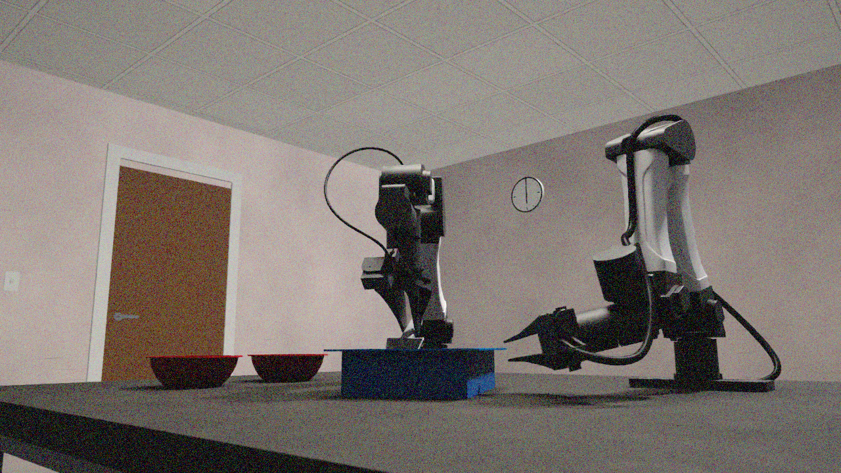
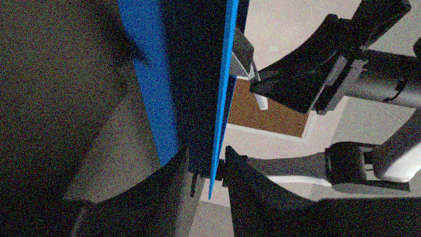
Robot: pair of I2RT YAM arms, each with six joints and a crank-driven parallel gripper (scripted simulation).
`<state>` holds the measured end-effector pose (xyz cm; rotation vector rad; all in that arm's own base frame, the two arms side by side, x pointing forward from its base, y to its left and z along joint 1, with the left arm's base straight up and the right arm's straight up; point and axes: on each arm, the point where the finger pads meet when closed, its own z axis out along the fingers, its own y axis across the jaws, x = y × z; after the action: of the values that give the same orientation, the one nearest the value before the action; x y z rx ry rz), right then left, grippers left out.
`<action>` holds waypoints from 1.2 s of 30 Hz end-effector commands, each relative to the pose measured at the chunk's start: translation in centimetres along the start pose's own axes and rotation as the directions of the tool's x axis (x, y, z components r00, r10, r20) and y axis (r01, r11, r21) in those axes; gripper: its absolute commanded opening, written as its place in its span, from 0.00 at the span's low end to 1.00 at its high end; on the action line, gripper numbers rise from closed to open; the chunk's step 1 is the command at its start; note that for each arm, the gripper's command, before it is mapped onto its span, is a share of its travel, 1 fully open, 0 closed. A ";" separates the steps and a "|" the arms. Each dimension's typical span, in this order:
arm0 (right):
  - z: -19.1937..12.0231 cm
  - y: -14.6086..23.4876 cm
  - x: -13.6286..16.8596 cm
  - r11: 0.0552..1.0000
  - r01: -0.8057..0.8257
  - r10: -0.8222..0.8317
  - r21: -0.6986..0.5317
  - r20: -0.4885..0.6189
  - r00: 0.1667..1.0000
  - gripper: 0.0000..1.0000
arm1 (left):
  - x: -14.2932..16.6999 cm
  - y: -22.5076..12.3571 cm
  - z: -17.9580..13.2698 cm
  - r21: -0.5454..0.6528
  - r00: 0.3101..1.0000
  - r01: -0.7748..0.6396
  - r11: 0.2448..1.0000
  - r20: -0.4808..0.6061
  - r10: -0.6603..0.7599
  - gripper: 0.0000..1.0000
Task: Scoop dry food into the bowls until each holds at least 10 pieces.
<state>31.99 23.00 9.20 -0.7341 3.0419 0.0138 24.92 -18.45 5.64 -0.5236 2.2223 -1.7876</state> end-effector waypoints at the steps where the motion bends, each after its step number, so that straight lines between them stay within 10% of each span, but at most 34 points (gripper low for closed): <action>1: -2.8 0.2 -0.9 1.000 0.002 -0.001 -0.007 0.095 0.995 0.00 | -0.9 -1.0 0.8 0.029 0.998 -0.053 0.998 0.023 0.053 0.27; 36: 0.3 0.0 -0.6 1.000 0.008 -0.008 0.005 -0.008 1.000 0.00 | -1.0 -2.2 3.5 0.038 0.998 -0.064 0.997 0.023 0.064 0.27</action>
<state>32.06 23.05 9.27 -0.7375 3.0430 0.0130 26.67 -21.16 5.49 -0.5004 2.1987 -1.7801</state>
